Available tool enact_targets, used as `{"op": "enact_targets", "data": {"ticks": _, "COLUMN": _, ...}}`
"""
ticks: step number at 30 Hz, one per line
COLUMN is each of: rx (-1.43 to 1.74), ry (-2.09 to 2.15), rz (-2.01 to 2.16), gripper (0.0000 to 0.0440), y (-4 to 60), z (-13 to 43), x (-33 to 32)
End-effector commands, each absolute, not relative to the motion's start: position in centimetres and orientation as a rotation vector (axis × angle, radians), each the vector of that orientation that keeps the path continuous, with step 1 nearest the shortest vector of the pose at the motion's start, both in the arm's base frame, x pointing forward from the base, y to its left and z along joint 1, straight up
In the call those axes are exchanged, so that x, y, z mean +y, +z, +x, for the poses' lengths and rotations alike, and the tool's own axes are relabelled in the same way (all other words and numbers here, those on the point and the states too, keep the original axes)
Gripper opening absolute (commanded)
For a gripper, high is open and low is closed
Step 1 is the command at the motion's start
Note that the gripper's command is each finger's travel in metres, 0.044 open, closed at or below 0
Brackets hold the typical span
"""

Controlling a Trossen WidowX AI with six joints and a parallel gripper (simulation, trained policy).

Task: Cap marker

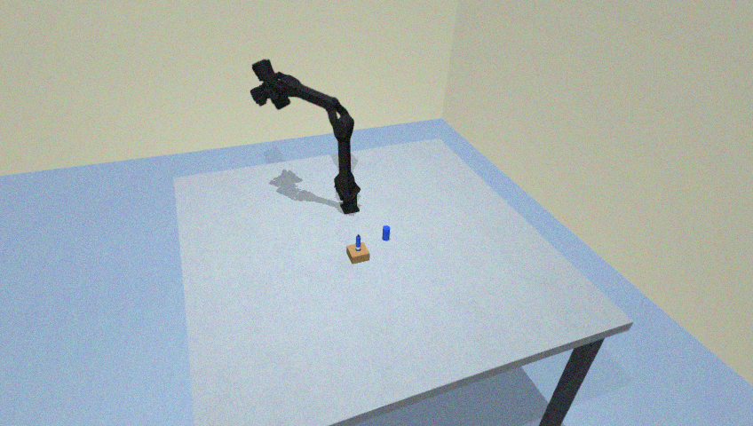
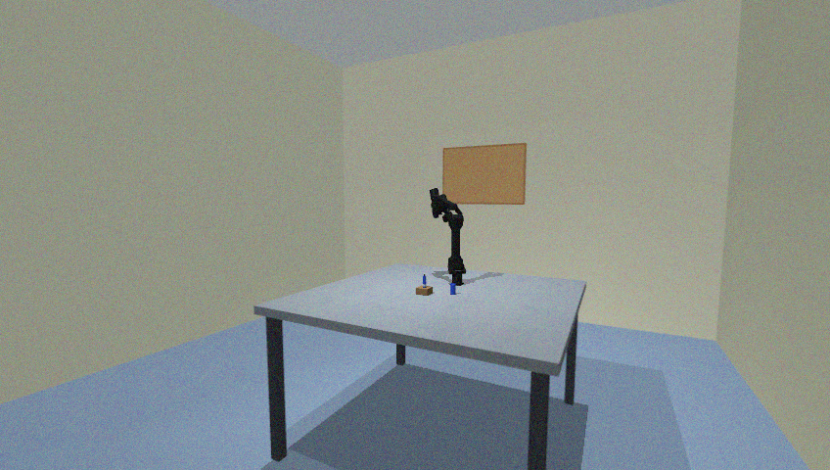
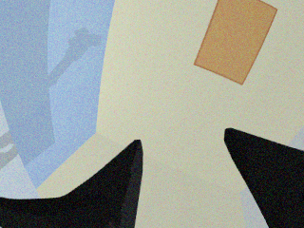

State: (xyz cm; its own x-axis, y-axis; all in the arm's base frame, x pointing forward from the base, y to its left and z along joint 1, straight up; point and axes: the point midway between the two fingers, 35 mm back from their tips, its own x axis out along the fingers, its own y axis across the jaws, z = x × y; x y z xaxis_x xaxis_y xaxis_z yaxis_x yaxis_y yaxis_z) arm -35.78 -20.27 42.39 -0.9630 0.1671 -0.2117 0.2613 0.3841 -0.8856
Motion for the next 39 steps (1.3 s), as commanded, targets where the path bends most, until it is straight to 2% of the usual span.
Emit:
{"op": "enact_targets", "data": {"ticks": 1, "rx": 2.513, "ry": -1.638, "rz": 0.358, "gripper": 0.0281, "y": 41.6, "z": -35.2, "x": -21.4}}
{"op": "enact_targets", "data": {"ticks": 39, "rx": 2.192, "ry": -1.561, "rz": 0.018, "gripper": 0.0285, "y": 35.1, "z": -26.3, "x": -32.6}}
